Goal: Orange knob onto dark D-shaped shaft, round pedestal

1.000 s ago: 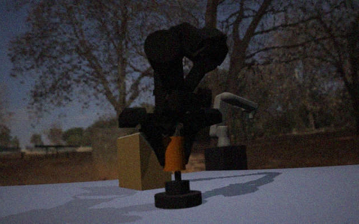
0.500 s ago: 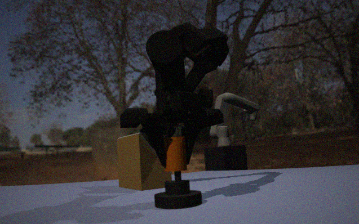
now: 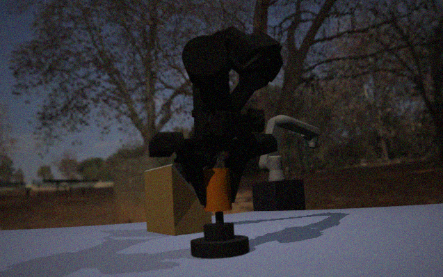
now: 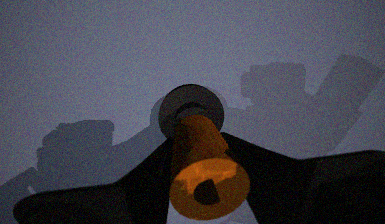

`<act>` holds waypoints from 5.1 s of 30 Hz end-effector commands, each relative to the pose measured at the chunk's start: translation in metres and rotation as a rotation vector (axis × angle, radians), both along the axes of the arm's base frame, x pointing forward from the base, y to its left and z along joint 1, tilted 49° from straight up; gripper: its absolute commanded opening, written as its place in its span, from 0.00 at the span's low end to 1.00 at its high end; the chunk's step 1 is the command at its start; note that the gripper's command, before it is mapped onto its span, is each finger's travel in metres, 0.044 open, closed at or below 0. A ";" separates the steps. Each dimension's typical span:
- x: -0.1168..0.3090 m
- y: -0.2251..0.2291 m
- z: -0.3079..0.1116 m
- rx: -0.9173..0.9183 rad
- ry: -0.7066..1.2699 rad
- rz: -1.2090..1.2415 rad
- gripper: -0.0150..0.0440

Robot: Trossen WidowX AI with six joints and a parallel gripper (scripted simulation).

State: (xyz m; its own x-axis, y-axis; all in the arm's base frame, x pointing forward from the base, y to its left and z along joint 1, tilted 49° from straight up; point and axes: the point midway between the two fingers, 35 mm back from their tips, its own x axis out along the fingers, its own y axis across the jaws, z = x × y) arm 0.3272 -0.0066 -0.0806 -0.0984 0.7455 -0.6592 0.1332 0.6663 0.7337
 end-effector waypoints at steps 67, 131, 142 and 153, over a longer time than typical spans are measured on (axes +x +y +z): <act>0.002 -0.003 0.002 -0.021 0.155 -0.146 0.25; 0.001 -0.003 0.003 -0.021 0.156 -0.146 0.25; 0.001 -0.002 -0.001 -0.021 0.155 -0.146 0.25; -0.001 0.000 -0.003 -0.021 0.156 -0.145 0.25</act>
